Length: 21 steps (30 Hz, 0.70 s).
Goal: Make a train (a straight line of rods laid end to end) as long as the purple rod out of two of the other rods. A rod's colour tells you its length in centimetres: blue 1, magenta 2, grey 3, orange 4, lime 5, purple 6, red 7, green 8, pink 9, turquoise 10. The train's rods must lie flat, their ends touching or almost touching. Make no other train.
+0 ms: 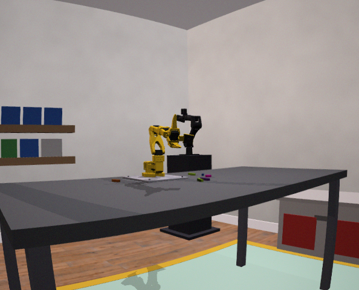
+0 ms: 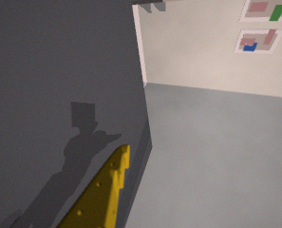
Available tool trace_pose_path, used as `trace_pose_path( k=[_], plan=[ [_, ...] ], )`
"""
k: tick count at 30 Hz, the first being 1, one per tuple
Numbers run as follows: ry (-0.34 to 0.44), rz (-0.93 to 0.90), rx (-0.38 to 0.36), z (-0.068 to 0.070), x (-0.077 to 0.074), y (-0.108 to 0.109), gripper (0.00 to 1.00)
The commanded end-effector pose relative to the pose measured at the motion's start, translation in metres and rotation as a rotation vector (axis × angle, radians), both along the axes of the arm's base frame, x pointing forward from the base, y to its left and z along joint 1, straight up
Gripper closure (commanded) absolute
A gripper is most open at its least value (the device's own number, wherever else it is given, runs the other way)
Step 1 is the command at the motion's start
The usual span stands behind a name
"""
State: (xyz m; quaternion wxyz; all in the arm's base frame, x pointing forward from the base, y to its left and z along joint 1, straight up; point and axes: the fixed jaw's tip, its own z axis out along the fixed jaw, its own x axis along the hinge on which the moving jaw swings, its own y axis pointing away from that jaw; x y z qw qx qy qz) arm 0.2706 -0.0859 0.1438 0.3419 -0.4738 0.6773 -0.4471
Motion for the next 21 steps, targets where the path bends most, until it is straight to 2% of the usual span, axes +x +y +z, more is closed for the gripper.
trace_pose_path(
  k=[1,15,16,21],
  plan=[
    [0.007,-0.002,0.008,0.0008,-0.0015,0.0005,0.0],
    [0.056,-0.008,0.039,-0.0007,-0.0078,0.0027,0.0],
    [0.073,-0.004,0.033,-0.0064,-0.0081,0.0027,0.0],
    [0.099,-0.001,0.035,-0.0074,-0.011,0.0035,0.0]
  ],
)
